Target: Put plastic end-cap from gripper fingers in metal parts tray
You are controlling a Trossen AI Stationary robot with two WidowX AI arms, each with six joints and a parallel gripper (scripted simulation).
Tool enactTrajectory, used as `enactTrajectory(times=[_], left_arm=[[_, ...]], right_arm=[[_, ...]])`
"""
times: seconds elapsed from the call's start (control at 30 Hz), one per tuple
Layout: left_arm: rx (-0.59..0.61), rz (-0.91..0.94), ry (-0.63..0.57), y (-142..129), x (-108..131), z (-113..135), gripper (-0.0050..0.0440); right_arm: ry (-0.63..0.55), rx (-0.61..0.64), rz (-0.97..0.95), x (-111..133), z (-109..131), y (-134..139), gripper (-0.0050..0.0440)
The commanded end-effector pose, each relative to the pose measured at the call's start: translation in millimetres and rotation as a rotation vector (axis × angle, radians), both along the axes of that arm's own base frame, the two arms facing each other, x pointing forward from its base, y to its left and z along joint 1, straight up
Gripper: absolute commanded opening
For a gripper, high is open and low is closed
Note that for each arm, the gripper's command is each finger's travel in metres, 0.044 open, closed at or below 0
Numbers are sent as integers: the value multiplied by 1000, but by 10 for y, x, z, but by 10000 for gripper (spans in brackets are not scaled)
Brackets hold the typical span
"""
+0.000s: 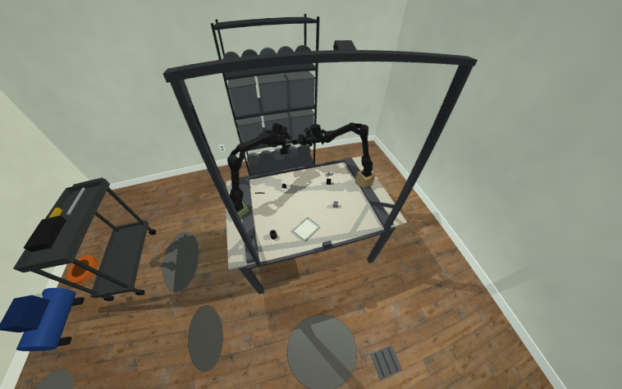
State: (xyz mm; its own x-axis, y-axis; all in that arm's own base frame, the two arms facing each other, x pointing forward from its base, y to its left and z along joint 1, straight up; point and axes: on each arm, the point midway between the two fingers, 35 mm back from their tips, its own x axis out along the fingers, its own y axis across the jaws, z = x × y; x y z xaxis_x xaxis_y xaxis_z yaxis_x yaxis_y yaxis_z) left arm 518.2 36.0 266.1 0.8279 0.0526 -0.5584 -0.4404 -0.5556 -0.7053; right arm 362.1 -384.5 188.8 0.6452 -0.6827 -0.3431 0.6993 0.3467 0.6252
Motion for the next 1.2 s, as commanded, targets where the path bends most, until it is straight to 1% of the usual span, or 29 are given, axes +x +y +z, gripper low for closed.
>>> enactTrajectory(times=[0.0, 1.17], left_arm=[[-3, 1, -20, -1, 44, 64, 215], [-3, 2, -19, 14, 305, -116, 215]], right_arm=[[-29, -24, 3, 2, 172, 4, 0], [-29, -24, 3, 2, 172, 4, 0]])
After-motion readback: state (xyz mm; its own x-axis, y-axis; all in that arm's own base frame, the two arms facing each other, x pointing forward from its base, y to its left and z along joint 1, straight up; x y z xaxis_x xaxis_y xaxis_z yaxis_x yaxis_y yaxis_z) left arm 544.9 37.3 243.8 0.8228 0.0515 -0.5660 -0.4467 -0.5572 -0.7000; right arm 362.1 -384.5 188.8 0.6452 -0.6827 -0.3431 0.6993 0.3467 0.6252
